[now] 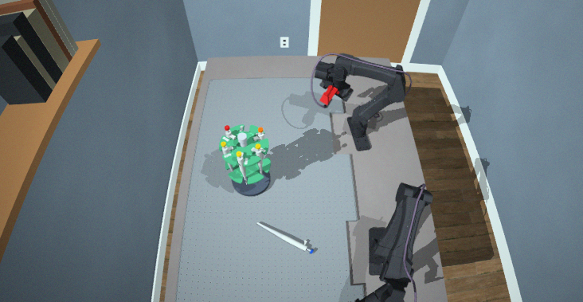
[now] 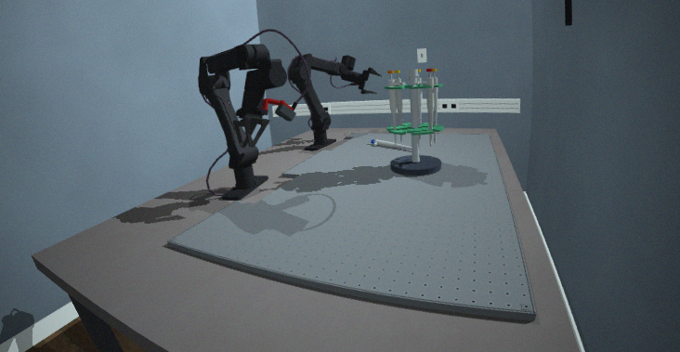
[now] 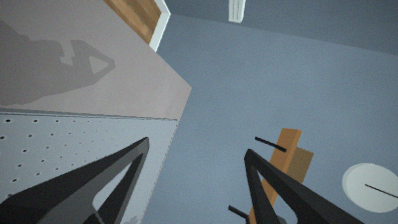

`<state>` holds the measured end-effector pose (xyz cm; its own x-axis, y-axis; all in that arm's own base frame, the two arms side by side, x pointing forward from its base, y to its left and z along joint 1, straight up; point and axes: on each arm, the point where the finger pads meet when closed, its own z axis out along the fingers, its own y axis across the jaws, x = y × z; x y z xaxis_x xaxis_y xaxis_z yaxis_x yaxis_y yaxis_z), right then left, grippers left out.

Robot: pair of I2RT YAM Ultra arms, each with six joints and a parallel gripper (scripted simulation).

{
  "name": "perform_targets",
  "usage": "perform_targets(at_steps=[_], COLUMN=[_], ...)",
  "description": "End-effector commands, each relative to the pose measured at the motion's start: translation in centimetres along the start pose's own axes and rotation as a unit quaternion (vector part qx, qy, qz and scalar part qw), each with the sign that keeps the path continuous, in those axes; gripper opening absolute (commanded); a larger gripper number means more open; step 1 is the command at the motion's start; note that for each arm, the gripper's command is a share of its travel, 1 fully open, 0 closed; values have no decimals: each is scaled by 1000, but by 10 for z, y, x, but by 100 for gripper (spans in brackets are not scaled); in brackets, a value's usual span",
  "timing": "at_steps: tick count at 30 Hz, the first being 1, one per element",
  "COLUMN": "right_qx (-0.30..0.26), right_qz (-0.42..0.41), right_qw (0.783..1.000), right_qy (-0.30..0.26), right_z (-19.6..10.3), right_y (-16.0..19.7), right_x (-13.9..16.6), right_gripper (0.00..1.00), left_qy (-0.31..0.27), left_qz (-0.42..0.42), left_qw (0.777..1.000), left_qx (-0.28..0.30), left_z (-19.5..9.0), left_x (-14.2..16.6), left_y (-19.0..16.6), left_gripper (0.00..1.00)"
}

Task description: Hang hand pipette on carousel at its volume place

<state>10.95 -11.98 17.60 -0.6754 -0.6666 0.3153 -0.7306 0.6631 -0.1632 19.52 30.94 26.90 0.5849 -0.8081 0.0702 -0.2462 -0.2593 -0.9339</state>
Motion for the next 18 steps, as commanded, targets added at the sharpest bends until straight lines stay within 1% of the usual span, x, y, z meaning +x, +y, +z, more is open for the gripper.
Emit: perform_targets(at_steps=[1, 17, 18], right_qx=[3, 3, 19], right_qz=[1, 1, 9], right_qw=[1000, 1000, 1000], right_qy=[-1, -1, -7], right_z=[-1, -1, -7], right_y=[-1, -1, -9], right_x=[0, 0, 4], right_gripper=[100, 100, 100], left_qy=[-1, -1, -1], left_qz=[4, 4, 3], left_qw=[1000, 1000, 1000], left_qx=[5, 5, 2], left_z=[-1, -1, 0], left_x=[0, 0, -7], left_y=[-4, -4, -8], left_gripper=[100, 100, 100])
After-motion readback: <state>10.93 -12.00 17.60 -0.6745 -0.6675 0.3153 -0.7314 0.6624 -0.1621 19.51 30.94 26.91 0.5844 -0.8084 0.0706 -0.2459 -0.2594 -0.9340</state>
